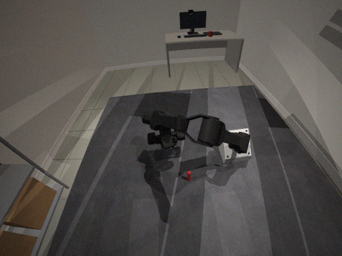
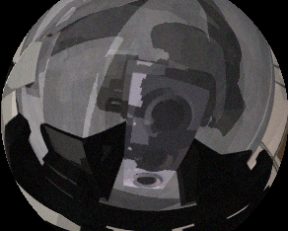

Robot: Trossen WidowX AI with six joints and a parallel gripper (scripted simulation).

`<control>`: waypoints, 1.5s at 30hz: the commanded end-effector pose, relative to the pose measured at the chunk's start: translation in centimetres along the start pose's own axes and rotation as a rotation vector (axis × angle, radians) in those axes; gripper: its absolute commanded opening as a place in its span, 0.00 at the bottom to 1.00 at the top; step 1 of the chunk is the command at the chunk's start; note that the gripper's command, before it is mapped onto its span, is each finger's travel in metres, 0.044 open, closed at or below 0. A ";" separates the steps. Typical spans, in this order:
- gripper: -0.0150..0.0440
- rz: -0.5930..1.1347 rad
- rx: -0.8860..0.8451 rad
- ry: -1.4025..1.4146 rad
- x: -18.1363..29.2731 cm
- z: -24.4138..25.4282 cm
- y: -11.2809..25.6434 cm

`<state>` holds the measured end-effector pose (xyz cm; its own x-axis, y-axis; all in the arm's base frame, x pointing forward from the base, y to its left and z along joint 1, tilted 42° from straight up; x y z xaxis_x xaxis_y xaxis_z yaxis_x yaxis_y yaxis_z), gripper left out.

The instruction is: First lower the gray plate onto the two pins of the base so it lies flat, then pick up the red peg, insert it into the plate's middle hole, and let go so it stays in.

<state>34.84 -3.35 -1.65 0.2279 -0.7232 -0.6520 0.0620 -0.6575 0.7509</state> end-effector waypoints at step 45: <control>1.00 0.006 -0.005 -1.014 -8.3 0.4 12.6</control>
<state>35.04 -8.53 10.85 -0.3319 -0.7309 -0.5964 0.0541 -0.6459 0.7615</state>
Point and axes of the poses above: the point midway between the two fingers, 35 mm back from their tips, its own y axis back along the fingers, its own z axis across the jaws, x = y × z, the point moved 7 cm from there along y, back along the fingers, and after that the axes turned 4 degrees about y, right-handed, at the moved point
